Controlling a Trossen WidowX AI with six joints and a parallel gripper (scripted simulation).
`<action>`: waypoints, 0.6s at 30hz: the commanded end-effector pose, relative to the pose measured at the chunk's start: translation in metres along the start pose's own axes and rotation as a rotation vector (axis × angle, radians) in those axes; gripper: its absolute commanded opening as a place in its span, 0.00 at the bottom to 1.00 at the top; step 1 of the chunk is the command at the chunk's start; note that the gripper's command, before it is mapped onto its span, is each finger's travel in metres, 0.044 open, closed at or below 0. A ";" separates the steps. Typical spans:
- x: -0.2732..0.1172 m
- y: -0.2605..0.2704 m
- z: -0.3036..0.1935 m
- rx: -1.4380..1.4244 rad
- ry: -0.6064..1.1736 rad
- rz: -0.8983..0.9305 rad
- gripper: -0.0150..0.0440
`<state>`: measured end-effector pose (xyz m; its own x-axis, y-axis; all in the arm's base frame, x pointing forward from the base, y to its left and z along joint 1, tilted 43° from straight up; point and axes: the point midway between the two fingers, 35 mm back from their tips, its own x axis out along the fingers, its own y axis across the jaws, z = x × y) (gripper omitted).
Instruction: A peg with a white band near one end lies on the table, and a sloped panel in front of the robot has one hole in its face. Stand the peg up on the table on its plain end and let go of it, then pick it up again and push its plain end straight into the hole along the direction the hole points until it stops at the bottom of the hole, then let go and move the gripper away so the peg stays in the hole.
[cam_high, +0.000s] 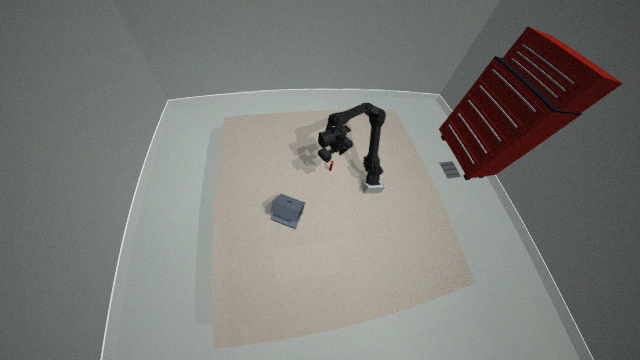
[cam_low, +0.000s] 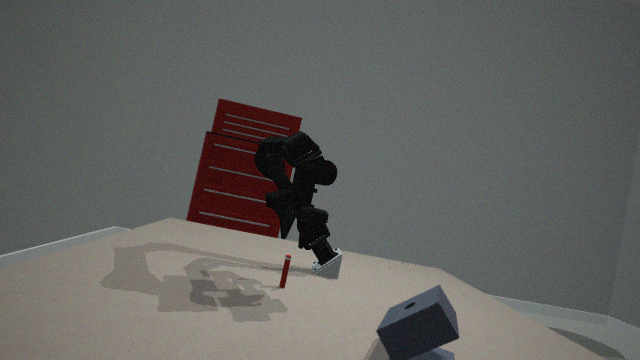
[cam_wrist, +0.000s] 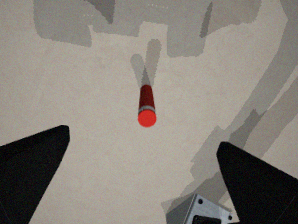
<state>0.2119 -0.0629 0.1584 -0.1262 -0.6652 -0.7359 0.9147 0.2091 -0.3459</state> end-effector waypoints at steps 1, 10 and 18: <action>0.002 -0.001 0.000 0.108 -0.004 -0.002 1.00; 0.003 -0.001 0.000 0.338 -0.005 -0.002 1.00; 0.005 -0.001 0.000 0.542 -0.005 -0.002 1.00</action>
<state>0.2116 -0.0649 0.1563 -0.1261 -0.6654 -0.7358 0.9902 -0.1298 -0.0524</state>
